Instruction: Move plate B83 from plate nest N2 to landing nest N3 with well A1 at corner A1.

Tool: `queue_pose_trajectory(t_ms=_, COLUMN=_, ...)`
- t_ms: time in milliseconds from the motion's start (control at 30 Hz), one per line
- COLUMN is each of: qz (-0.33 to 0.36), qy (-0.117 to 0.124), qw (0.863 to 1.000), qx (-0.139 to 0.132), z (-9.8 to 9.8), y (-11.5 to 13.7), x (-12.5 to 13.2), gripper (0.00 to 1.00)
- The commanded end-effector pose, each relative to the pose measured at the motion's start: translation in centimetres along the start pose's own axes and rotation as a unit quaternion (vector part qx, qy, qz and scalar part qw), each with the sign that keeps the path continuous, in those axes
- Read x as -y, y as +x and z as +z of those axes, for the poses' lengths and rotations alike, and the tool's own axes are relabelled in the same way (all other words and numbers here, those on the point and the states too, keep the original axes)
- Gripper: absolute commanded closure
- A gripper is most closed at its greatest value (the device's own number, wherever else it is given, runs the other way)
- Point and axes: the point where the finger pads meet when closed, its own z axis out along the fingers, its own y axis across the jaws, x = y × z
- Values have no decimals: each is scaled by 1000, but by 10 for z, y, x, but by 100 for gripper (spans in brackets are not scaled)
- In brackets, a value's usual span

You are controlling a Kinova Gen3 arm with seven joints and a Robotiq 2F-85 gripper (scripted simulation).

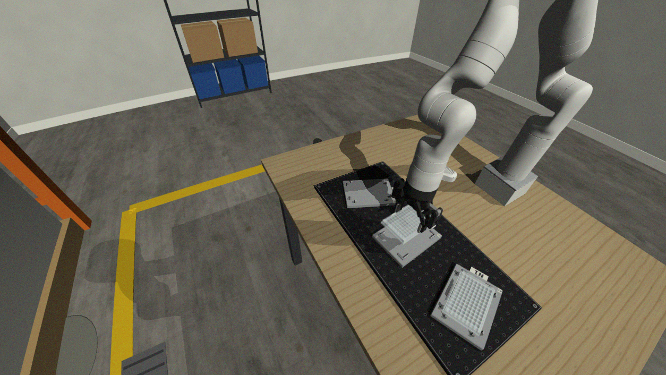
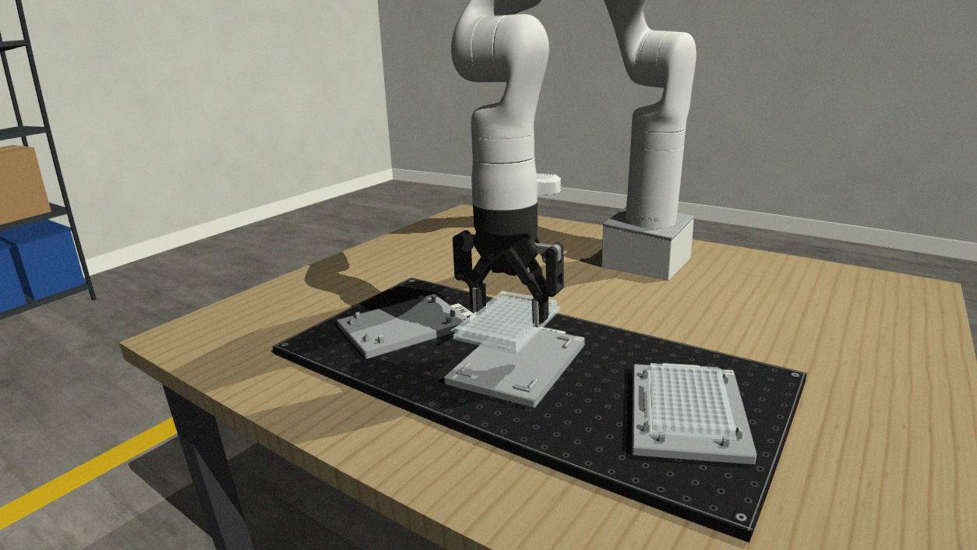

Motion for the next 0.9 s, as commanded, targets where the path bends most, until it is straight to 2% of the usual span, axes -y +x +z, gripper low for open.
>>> queue_pose_trajectory(t_ms=0, qz=-2, qy=1, qw=1000, qx=4, z=-2, y=-3, x=-13, gripper=100)
queue_pose_trajectory(t_ms=733, qz=-5, qy=0, qw=1000, qx=2, z=-1, y=-3, x=-13, gripper=100)
queue_pose_trajectory(t_ms=867, qz=-3, qy=1, qw=1000, qx=2, z=5, y=-2, x=-13, gripper=100)
